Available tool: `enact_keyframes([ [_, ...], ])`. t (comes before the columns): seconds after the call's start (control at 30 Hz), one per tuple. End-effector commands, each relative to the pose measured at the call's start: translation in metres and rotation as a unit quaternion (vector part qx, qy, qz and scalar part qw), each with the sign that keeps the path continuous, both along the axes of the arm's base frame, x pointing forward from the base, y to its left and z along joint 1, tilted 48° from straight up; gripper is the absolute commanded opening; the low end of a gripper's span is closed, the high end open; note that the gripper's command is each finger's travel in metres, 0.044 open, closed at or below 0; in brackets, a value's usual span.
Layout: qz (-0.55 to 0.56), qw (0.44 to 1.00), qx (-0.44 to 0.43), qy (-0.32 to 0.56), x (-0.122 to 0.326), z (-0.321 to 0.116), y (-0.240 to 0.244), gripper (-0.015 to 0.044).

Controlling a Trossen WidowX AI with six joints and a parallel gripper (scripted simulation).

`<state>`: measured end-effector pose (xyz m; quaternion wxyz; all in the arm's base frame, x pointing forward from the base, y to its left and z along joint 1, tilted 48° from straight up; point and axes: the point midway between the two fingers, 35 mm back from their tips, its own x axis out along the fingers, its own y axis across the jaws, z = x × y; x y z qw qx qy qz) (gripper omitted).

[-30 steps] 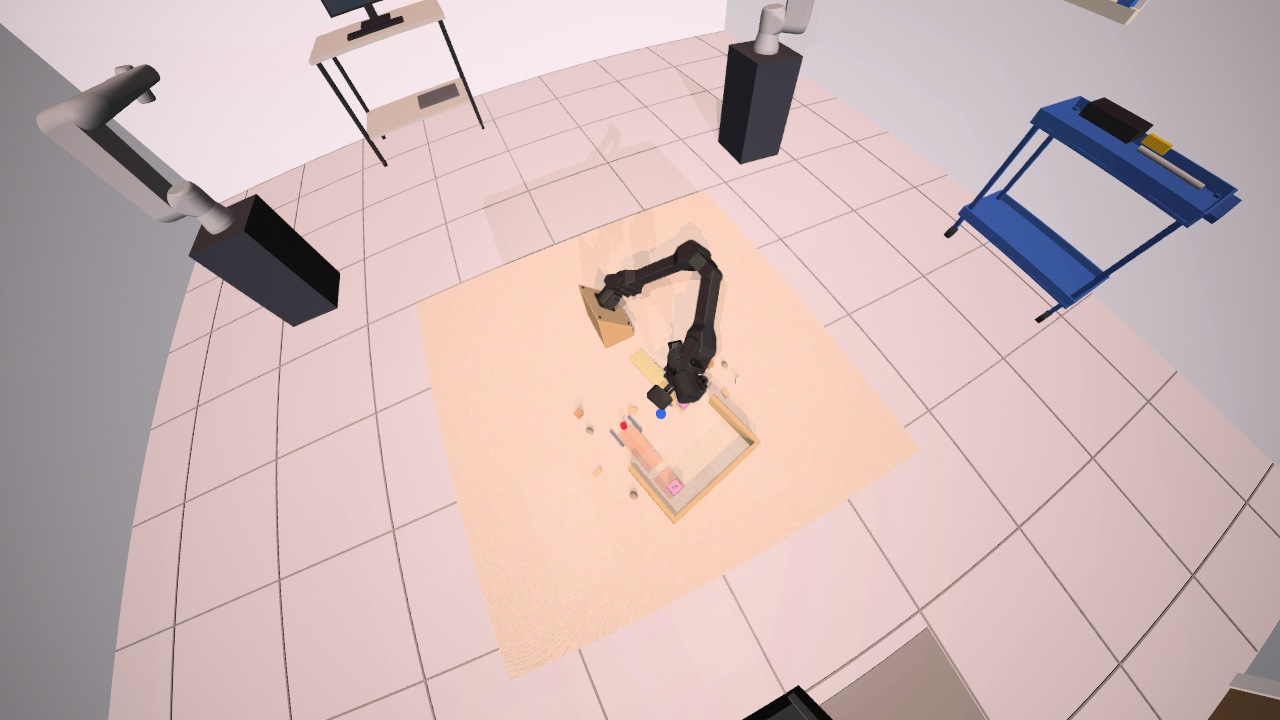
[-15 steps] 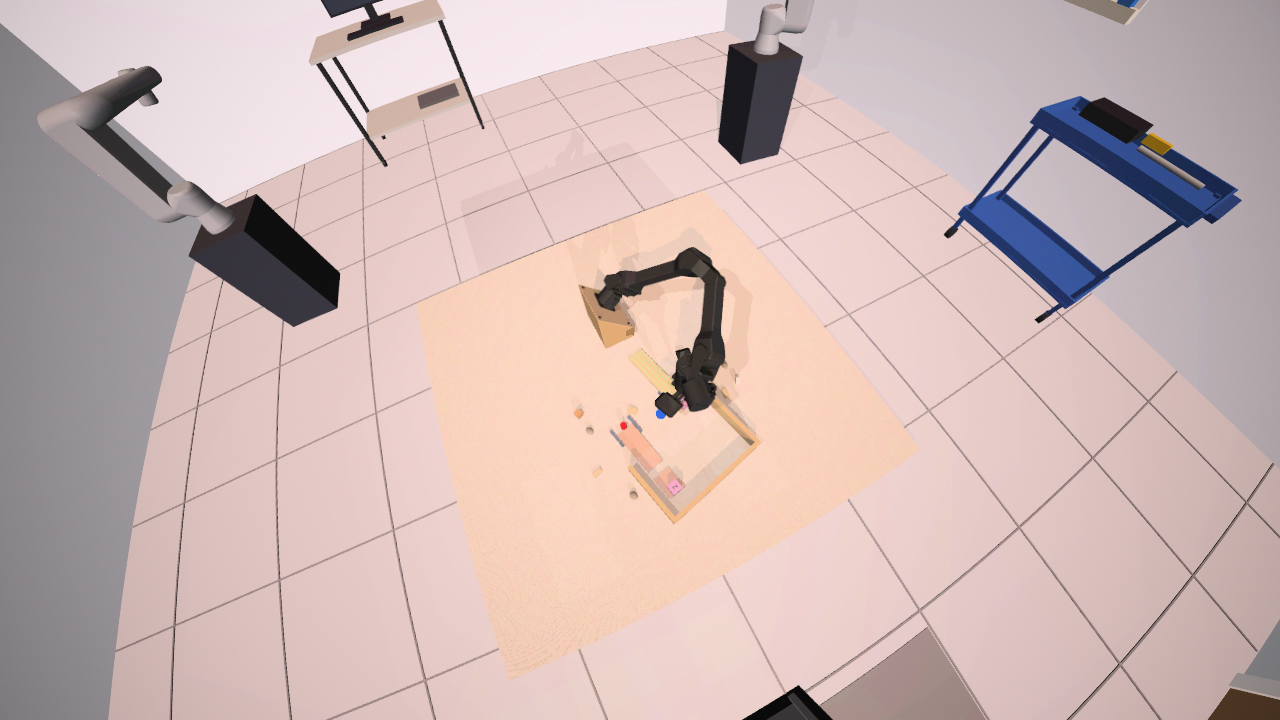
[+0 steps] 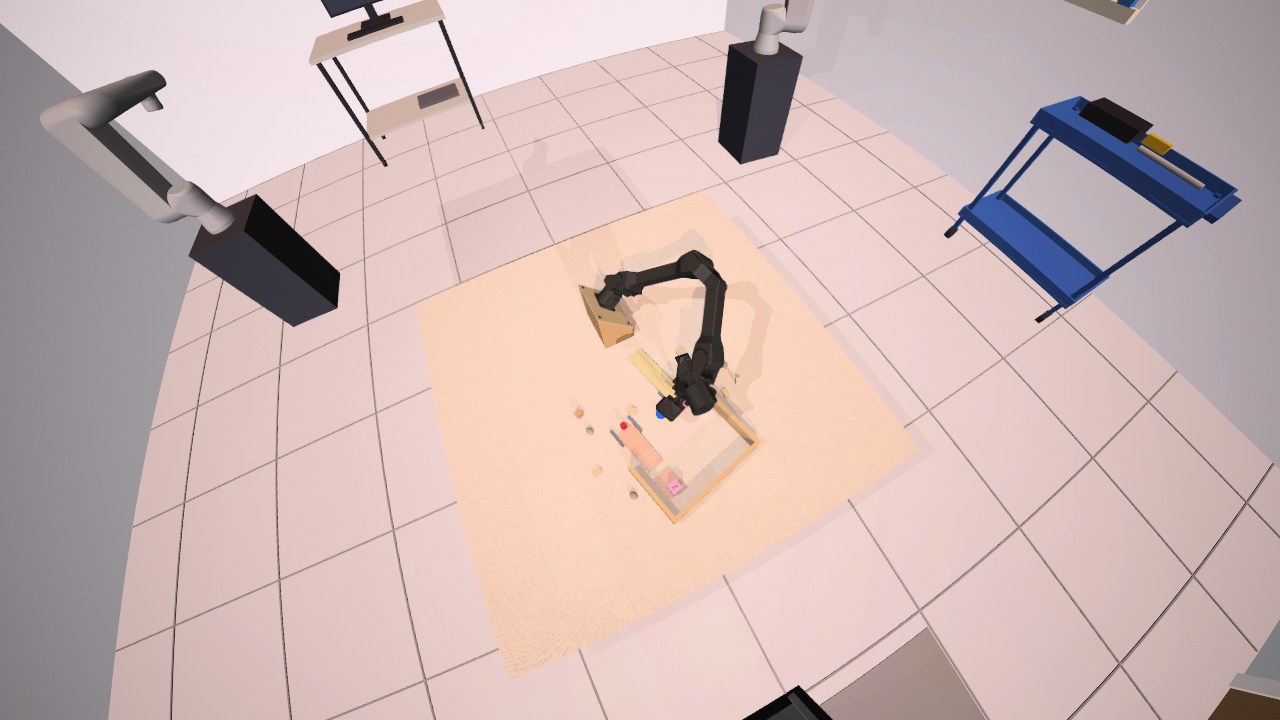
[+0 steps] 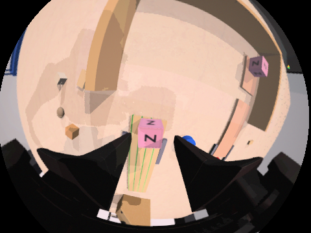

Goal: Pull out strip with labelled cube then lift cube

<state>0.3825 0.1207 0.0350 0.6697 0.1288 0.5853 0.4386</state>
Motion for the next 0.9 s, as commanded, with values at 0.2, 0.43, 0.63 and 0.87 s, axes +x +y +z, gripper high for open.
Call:
enact_keyframes([
  [0.2,0.001,1.000,0.003,0.006,-0.005,-0.012,0.015,0.0250],
  [0.43,0.001,1.000,0.004,0.006,-0.007,-0.018,0.021,0.0250],
  [0.63,0.001,1.000,0.004,0.006,-0.007,-0.018,0.021,0.0250],
  [0.87,0.001,1.000,0.001,0.002,-0.005,-0.017,0.020,0.0158],
])
